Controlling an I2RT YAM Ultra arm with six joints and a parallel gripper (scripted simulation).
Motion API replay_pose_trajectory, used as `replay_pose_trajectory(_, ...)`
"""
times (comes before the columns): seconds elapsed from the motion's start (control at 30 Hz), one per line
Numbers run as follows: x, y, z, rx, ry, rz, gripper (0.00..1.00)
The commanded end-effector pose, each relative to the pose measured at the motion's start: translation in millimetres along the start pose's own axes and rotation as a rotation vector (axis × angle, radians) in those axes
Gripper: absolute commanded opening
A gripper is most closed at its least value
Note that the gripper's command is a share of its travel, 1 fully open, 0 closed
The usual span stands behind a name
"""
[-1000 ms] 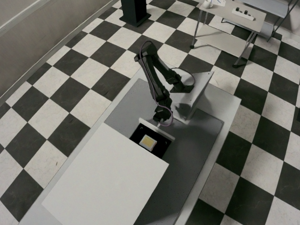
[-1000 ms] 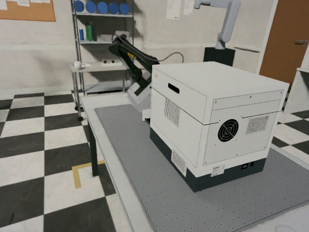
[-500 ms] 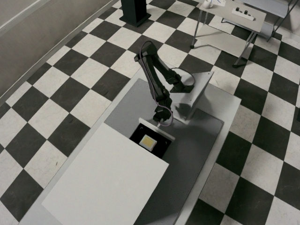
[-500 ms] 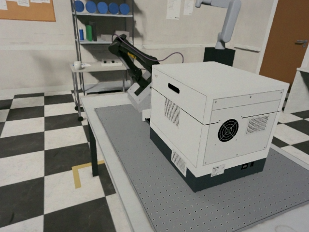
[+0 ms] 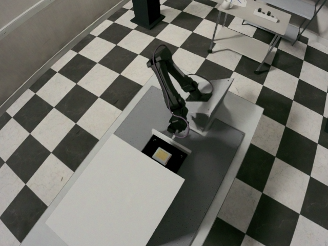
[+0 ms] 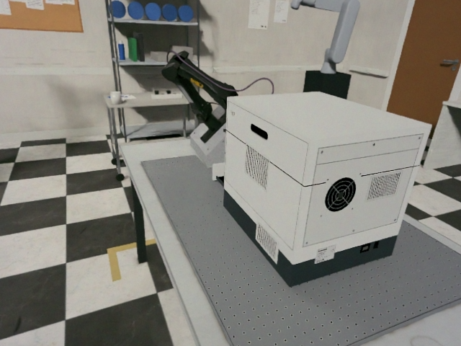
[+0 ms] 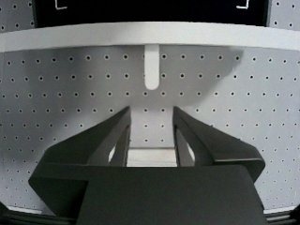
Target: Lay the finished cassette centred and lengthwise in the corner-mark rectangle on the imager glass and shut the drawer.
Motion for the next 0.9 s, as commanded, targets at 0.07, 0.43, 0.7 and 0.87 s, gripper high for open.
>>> replay_pose_trajectory(0.07, -3.9, -0.1, 0.6, -0.025, 0.009, 0.005, 0.35)
replay_pose_trajectory(0.43, 0.8, 20.2, 4.4, 0.000, -0.017, 0.013, 0.35)
replay_pose_trajectory(0.7, 1.7, 27.1, 4.5, -0.003, -0.020, 0.012, 0.35)
replay_pose_trajectory(0.87, 1.4, 33.9, 4.6, -0.002, -0.019, 0.012, 0.35)
Point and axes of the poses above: the point where the finger pads meet when closed, its own y axis out along the fingers, its own x axis across the jaws, z = x × y, the point moved 10 cm from there along -y, back along the fingers, and after that the axes turned 1 degree about y, right-handed, at the moved point
